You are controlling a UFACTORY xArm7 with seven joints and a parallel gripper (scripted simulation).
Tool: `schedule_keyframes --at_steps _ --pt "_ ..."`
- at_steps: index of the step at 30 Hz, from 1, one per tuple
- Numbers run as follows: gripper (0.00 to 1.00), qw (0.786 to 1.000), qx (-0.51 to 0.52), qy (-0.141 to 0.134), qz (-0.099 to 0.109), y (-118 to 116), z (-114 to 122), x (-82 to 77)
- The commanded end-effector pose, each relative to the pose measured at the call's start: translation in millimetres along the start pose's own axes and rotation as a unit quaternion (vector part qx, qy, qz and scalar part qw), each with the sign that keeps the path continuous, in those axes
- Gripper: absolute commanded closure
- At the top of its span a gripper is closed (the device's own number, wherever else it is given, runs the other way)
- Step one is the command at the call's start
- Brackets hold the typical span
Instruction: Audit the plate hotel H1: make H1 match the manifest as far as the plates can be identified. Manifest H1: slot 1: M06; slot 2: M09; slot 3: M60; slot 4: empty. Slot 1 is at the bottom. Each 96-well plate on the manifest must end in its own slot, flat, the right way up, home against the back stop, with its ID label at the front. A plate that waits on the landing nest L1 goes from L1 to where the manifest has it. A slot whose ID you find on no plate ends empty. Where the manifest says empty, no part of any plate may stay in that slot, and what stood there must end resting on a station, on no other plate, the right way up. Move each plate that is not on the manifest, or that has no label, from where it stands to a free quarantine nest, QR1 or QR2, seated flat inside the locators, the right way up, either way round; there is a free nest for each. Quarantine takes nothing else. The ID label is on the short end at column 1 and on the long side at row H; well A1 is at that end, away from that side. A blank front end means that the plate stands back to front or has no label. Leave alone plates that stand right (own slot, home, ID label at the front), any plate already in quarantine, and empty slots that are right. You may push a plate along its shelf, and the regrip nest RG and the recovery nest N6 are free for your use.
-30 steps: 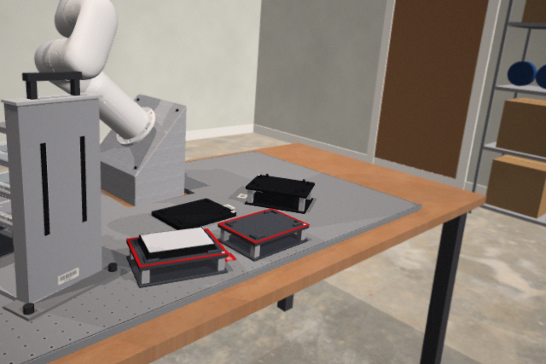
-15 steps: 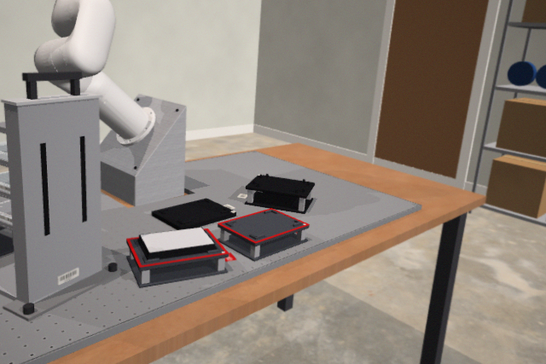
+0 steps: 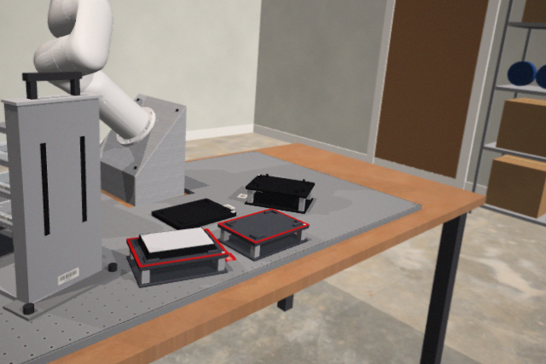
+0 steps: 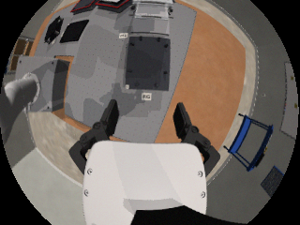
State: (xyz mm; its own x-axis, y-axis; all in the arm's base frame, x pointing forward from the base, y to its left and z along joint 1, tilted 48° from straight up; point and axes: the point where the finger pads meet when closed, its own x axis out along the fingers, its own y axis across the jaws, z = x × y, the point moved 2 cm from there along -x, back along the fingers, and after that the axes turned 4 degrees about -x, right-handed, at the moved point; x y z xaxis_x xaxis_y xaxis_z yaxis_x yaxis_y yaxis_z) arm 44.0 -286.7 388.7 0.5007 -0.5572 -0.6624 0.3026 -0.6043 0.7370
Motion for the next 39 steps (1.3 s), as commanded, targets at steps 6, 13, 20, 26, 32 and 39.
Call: schedule_keyframes --at_steps 6,13,20,26,32,39 --pt "0.0 0.997 -0.001 0.077 0.006 0.8 3.2 -0.8" --pt "0.0 0.993 -0.001 0.118 0.009 0.6 4.9 -0.5" --pt "0.0 0.984 -0.001 0.176 0.013 0.4 7.1 0.3" --pt "0.0 0.974 -0.001 0.225 0.016 0.2 8.9 1.1" --pt "0.0 0.966 -0.001 0.257 0.018 0.1 10.0 1.8" --pt "0.0 0.95 -0.001 0.313 0.022 -0.1 11.9 3.1"
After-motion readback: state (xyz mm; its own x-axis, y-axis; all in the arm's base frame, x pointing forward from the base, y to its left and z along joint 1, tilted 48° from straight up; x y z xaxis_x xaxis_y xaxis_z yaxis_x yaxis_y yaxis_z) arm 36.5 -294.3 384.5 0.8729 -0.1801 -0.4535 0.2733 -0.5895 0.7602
